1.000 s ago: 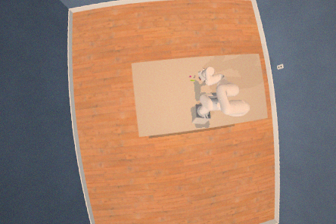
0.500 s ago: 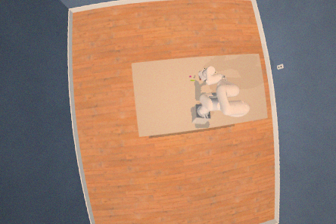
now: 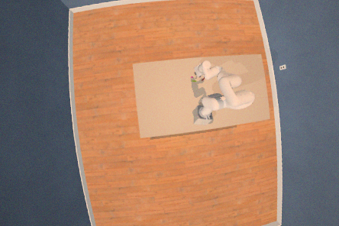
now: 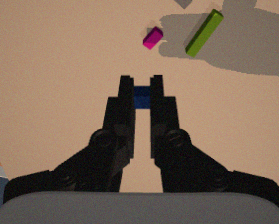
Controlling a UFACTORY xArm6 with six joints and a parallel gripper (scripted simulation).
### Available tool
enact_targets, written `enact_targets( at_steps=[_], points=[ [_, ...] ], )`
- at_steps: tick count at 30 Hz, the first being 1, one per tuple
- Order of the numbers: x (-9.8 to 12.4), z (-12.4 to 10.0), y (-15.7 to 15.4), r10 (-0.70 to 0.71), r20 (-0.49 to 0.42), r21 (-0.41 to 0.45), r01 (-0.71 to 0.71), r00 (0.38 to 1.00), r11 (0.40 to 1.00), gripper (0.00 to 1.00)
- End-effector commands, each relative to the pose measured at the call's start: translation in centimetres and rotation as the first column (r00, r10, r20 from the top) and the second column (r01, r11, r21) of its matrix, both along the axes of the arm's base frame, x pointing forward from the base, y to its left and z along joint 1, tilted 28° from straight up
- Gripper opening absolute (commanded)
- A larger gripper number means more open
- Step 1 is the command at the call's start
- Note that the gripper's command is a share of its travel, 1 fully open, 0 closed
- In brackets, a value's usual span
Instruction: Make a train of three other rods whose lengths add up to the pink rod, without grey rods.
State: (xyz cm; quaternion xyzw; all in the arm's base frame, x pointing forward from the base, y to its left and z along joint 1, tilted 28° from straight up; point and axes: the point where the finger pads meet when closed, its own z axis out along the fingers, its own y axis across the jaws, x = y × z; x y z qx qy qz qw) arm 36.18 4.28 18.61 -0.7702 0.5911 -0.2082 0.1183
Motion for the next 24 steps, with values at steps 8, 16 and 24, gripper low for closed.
enact_targets(
  at_steps=[8, 16, 24],
  points=[
    [4.4, 0.7, 6.1, -0.132, 0.013, 0.022, 0.132, 0.991, 0.991, 0.04],
    [4.4, 0.7, 6.1, -0.133, 0.013, 0.022, 0.132, 0.991, 0.991, 0.04],
    [4.4, 0.5, 6.1, -0.133, 0.013, 0.022, 0.132, 0.991, 0.991, 0.04]
  ],
)
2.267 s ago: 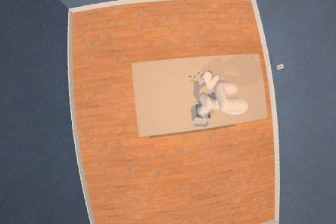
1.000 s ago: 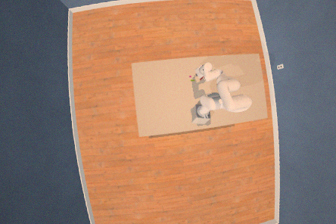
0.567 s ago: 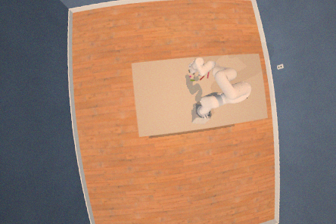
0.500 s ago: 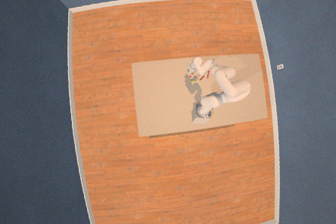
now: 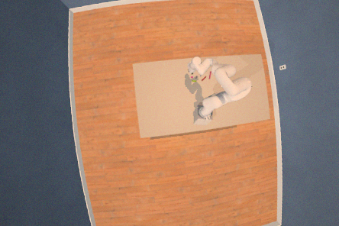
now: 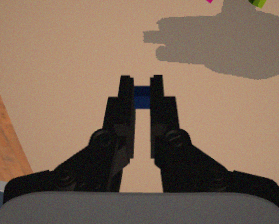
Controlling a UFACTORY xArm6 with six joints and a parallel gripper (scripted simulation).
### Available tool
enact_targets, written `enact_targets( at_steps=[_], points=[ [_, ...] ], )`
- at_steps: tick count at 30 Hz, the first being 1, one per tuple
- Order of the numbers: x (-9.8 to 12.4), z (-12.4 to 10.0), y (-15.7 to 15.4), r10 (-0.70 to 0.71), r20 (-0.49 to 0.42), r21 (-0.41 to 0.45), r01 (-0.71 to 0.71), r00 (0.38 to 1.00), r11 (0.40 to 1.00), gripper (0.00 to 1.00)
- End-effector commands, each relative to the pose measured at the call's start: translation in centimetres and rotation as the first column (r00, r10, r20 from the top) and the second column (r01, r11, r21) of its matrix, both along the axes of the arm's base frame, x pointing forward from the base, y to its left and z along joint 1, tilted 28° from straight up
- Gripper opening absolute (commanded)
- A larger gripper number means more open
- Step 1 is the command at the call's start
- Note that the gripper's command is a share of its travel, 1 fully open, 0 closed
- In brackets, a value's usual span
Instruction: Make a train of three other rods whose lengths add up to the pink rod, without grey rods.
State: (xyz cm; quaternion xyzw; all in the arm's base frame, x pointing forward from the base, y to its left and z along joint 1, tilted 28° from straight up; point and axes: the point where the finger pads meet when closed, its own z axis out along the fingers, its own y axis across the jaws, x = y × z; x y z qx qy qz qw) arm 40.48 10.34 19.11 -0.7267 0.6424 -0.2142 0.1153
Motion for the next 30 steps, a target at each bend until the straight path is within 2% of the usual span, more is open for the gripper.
enact_targets(
  at_steps=[1, 8, 20, 30],
  points=[
    [0.2, 0.0, 0.0, 0.0, 0.003, 0.001, 0.0, 1.0, 1.0, 0.04],
    [0.7, -1.1, -0.1, 0.0, 0.003, 0.001, 0.0, 1.0, 1.0, 0.04],
    [3.2, -5.7, -0.6, 0.0, 0.003, 0.001, 0.0, 1.0, 1.0, 0.04],
    [4.1, -7.4, -0.7, 0.0, 0.003, 0.001, 0.0, 1.0, 1.0, 0.04]
  ],
)
